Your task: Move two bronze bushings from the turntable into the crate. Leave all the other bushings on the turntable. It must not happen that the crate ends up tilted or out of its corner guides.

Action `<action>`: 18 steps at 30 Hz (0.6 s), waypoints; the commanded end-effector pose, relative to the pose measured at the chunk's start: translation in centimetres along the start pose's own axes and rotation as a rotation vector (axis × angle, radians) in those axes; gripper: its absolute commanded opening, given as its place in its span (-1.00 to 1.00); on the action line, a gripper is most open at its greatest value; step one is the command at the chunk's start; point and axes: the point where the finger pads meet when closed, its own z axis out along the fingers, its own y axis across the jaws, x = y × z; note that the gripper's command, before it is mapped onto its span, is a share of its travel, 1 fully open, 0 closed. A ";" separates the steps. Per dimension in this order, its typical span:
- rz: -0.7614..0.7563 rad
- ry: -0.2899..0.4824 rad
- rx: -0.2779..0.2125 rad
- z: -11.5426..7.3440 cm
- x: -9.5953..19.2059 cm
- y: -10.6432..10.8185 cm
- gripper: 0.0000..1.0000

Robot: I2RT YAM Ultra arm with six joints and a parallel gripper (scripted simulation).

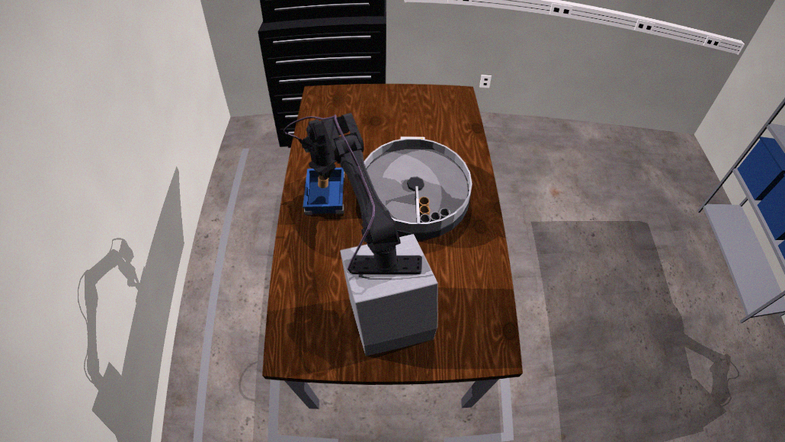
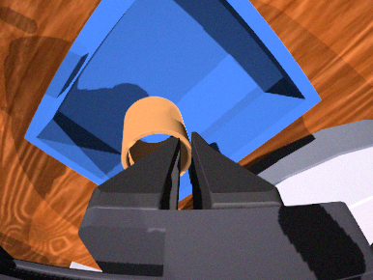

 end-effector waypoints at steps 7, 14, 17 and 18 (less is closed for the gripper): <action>-0.010 -0.042 0.004 -1.4 -0.9 -0.1 -1.00; -0.009 -0.062 0.011 -1.9 -1.6 -0.2 -1.00; -0.009 -0.057 0.010 -1.9 -1.5 -0.2 -1.00; -0.009 -0.057 0.010 -1.9 -1.5 -0.2 -1.00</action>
